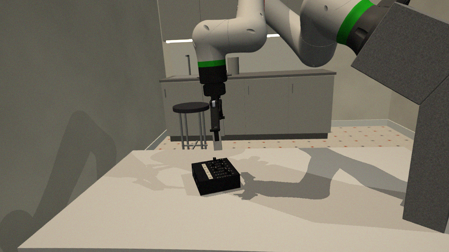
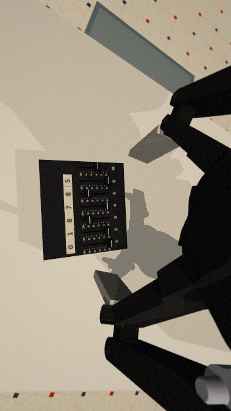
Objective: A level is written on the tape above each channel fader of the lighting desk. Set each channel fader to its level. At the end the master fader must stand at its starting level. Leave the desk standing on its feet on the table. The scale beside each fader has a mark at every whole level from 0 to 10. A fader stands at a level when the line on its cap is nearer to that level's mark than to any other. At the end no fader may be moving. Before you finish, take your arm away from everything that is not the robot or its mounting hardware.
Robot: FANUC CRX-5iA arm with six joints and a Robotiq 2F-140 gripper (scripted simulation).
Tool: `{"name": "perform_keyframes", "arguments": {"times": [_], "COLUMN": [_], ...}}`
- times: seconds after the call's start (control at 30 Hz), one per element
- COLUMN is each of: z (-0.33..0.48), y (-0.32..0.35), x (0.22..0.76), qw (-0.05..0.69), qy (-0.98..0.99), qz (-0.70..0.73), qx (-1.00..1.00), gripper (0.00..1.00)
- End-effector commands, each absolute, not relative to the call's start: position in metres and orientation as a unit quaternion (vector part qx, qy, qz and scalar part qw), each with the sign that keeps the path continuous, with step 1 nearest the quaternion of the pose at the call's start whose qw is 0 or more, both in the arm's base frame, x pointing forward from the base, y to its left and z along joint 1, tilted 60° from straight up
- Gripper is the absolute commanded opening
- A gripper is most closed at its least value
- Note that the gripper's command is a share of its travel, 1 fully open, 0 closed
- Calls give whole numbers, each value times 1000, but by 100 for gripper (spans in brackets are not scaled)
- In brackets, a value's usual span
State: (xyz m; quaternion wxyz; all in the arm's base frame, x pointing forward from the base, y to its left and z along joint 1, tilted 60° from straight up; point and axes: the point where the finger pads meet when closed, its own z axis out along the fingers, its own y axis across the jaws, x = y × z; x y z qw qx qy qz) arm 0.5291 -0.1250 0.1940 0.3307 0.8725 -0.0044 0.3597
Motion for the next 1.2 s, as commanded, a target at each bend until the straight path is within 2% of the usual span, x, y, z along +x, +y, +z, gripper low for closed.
{"name": "perform_keyframes", "arguments": {"times": [0.0,0.47,0.57,0.77,1.17], "z": [224,220,183,152,152], "y": [-103,-109,-150,-176,-176], "x": [529,527,508,488,487], "qw": [322,324,336,340,340], "qy": [-14,-12,-2,5,5], "qz": [382,379,352,327,327], "qx": [866,867,873,881,882], "gripper": [100,100,100,100,100]}}
